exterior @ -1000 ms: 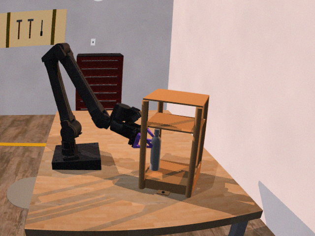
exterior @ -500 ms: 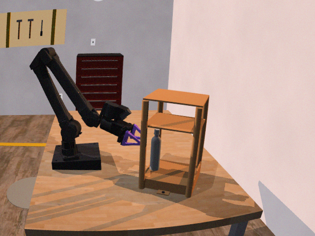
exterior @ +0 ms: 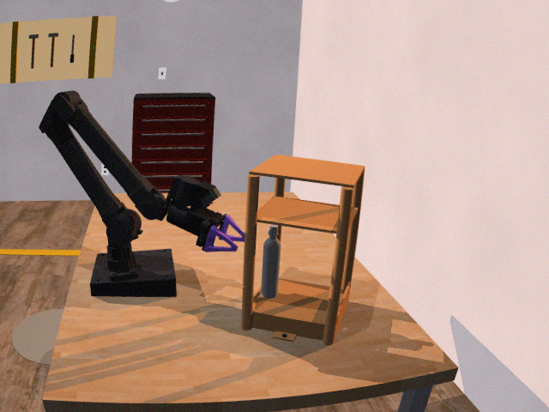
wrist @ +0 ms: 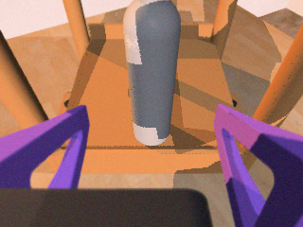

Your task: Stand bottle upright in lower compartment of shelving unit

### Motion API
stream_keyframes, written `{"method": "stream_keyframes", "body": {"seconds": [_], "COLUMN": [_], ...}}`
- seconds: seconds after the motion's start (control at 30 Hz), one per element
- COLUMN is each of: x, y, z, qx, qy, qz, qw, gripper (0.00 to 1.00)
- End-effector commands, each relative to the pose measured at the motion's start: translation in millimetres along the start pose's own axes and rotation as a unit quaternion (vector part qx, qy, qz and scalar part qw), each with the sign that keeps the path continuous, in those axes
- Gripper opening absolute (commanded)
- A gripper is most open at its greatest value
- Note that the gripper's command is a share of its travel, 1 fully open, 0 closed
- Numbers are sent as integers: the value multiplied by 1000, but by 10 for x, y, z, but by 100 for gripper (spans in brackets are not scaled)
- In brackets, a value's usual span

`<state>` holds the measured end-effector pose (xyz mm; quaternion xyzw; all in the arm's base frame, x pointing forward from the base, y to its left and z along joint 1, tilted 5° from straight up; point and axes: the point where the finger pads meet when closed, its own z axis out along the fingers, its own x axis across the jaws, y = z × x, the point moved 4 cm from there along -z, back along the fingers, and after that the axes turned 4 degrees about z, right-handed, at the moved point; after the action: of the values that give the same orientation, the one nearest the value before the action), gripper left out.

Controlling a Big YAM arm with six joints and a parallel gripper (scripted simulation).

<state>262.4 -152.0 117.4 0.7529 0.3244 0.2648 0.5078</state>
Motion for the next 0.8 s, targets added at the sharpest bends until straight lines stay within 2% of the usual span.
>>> {"method": "stream_keyframes", "body": {"seconds": [0.0, 0.33, 0.77], "x": [71, 87, 43], "y": [137, 201, 45], "z": [16, 18, -273], "qx": [-11, -16, -2], "qy": [7, 8, 5], "qz": [5, 6, 4], "qw": [1000, 1000, 1000], "gripper": [75, 75, 75]}}
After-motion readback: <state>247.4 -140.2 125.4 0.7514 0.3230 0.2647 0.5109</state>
